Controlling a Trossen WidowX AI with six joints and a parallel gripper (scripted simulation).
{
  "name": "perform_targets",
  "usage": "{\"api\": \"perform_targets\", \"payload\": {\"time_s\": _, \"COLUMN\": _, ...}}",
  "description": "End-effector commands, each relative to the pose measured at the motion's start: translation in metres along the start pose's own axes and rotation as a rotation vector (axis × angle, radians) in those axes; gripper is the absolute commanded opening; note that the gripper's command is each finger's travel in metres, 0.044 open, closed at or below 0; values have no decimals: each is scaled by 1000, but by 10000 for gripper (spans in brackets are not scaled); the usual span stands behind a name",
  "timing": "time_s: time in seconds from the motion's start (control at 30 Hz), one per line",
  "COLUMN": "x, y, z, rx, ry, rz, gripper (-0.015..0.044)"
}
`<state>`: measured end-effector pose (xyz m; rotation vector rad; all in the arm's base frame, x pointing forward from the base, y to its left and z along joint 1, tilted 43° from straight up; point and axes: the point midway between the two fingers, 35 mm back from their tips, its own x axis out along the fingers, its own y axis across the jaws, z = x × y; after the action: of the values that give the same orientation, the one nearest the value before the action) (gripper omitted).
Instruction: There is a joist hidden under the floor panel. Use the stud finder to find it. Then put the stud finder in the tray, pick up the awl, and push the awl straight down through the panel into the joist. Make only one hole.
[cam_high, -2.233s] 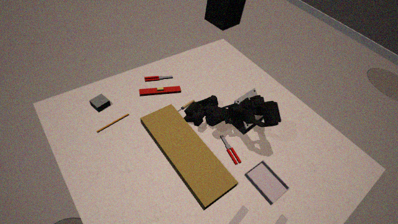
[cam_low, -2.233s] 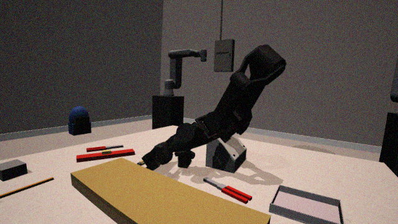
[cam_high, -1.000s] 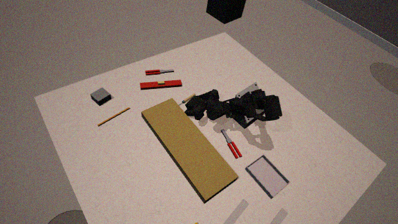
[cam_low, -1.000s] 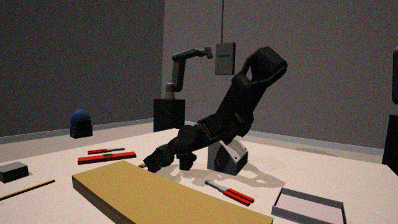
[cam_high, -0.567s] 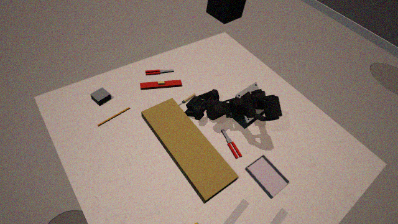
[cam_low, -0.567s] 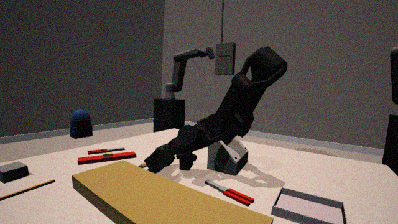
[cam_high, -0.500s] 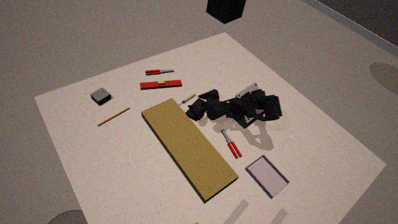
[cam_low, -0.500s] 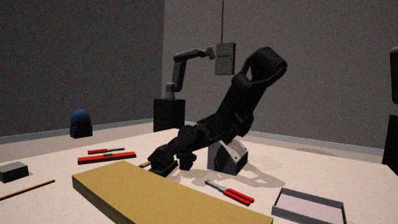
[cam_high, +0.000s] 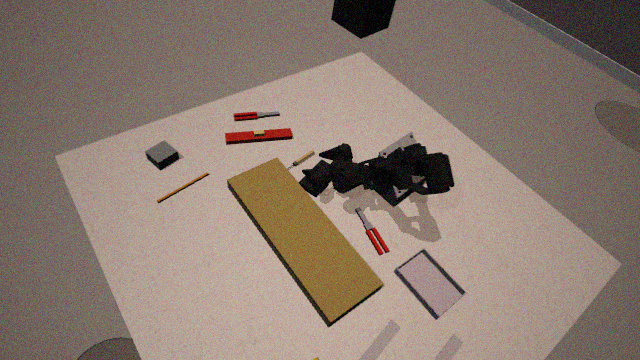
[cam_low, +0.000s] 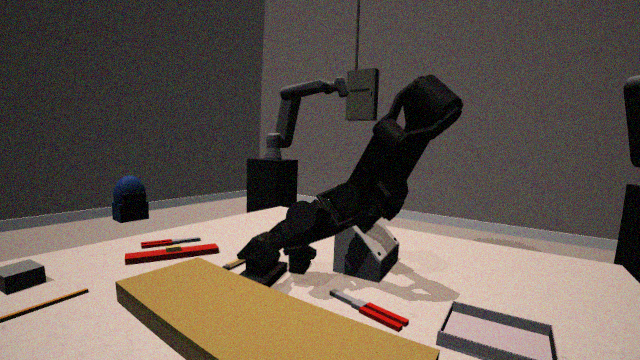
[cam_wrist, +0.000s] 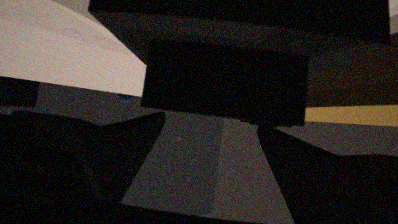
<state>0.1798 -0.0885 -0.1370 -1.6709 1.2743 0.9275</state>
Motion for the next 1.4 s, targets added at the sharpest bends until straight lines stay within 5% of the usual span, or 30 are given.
{"api": "perform_targets", "payload": {"time_s": 0.0, "x": -2, "y": 0, "z": 0, "rx": 2, "ry": 0, "rz": 1, "gripper": 440}}
{"api": "perform_targets", "payload": {"time_s": 1.37, "x": -31, "y": -5, "z": -22, "rx": 2, "ry": -5, "rz": 2, "gripper": 440}}
